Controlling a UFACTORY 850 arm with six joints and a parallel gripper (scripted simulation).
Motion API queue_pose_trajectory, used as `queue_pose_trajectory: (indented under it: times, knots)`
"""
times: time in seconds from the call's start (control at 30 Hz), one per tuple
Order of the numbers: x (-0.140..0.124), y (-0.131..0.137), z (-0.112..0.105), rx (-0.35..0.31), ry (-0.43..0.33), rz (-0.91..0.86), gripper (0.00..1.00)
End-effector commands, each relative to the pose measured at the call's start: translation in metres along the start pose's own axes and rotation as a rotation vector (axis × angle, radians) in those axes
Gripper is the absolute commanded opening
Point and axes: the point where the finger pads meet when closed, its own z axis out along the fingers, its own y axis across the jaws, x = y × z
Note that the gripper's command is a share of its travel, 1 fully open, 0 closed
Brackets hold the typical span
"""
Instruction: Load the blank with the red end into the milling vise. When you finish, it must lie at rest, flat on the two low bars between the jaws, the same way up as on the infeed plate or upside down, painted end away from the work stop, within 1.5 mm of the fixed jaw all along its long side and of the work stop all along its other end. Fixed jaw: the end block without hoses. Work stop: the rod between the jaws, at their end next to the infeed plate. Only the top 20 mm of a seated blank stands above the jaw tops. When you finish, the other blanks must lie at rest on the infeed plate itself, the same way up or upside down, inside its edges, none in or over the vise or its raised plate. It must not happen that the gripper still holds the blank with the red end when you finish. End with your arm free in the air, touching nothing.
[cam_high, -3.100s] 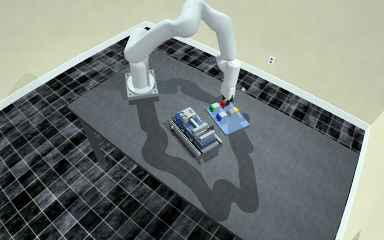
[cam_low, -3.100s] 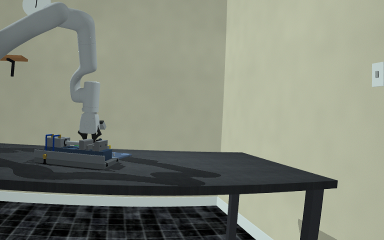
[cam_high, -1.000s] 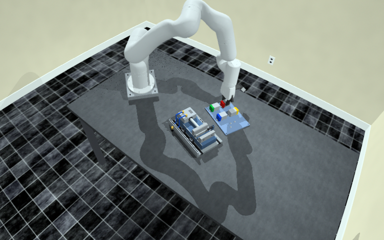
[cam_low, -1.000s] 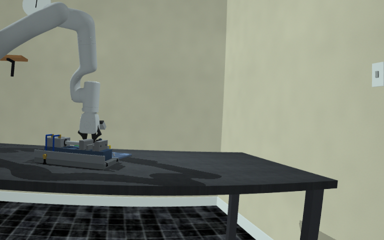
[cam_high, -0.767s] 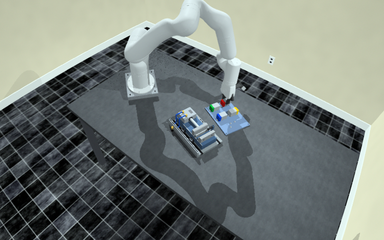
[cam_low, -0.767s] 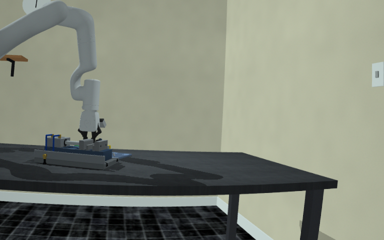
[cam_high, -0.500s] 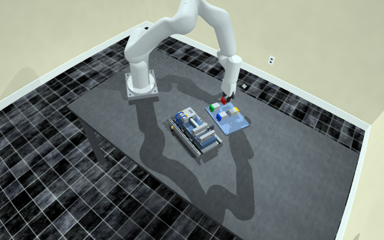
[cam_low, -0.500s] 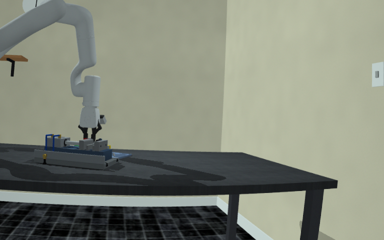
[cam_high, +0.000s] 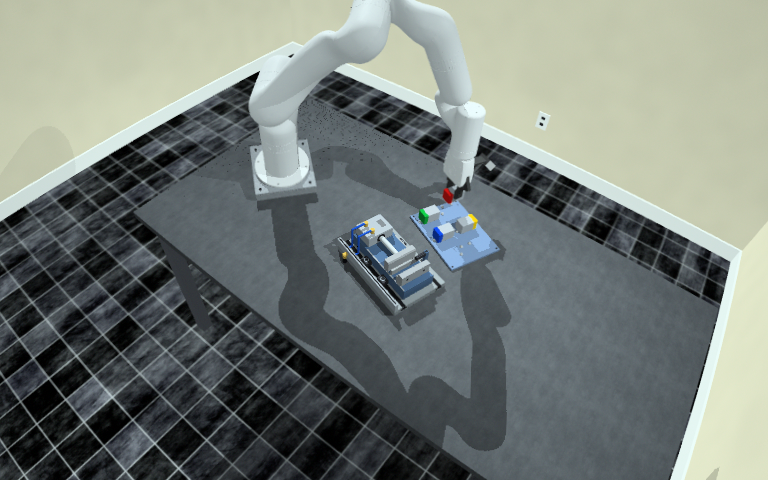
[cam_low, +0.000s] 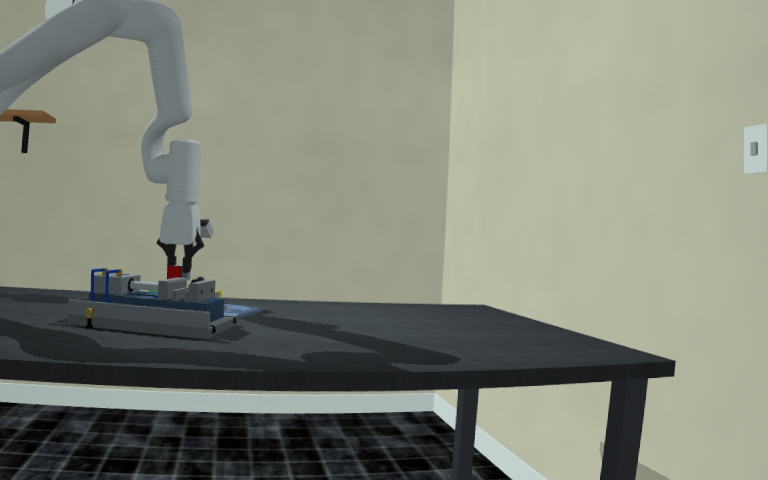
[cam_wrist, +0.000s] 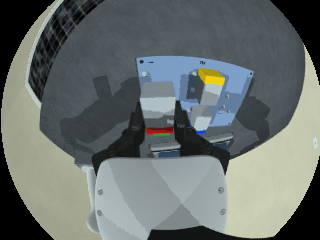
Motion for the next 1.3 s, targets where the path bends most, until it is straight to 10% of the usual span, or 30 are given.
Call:
queue_pose_trajectory:
  times: [0.0,1.27]
  knots:
    - [0.000,0.000,-0.003,0.000,0.001,0.000,0.00]
    - [0.001,0.000,-0.077,0.000,0.001,0.000,0.00]
